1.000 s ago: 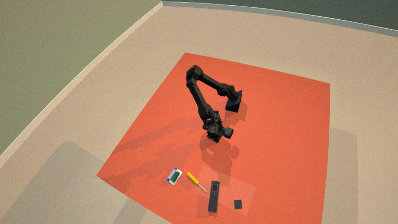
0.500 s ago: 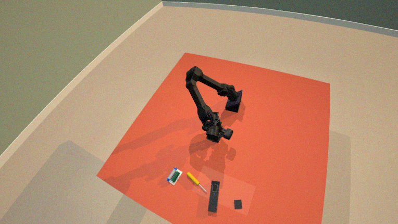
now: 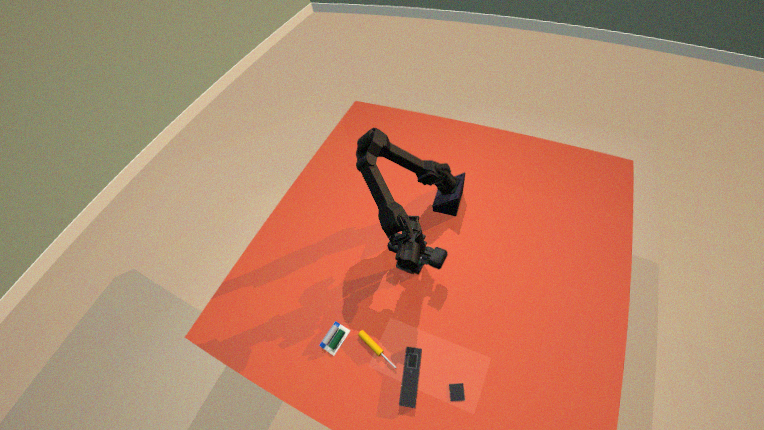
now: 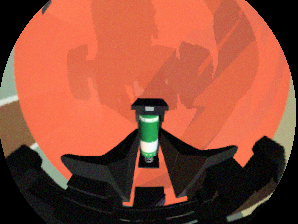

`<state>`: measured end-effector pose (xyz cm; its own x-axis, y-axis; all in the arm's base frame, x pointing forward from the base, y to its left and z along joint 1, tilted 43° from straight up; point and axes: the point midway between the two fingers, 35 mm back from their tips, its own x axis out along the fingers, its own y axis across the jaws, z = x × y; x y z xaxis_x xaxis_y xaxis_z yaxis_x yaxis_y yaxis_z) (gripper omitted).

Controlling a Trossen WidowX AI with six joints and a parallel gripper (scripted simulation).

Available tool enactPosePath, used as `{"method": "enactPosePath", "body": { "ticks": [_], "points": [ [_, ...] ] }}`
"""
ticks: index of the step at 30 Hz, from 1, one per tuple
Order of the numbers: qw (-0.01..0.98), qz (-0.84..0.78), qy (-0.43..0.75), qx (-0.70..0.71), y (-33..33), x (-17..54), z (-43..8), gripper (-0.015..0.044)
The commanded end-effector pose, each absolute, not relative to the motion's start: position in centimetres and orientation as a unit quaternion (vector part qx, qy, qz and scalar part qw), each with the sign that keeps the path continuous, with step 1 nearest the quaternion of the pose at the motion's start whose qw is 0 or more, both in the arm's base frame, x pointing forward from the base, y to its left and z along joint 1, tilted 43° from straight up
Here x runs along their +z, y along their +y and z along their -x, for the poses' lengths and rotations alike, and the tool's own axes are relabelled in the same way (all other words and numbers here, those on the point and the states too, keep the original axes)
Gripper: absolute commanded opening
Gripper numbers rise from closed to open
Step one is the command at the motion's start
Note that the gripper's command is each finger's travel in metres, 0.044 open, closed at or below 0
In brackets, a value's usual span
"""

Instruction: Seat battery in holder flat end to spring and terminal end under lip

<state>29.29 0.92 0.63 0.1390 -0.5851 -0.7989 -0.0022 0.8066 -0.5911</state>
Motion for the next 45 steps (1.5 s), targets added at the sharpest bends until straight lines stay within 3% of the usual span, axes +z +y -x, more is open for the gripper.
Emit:
{"method": "enactPosePath", "body": {
  "ticks": [1, 13, 24, 45],
  "points": [
    [0.719, 0.235, 0.621, -0.204, 0.9, 0.8, -29.5, 0.017],
    [0.718, 0.234, 0.623, -0.203, 1.9, 1.7, -29.1, 0.017],
    [0.718, 0.234, 0.624, -0.202, 6.8, 7.0, -28.0, 0.044],
    [0.718, 0.233, 0.624, -0.202, 6.8, 7.0, -28.0, 0.044]
  ]
}}
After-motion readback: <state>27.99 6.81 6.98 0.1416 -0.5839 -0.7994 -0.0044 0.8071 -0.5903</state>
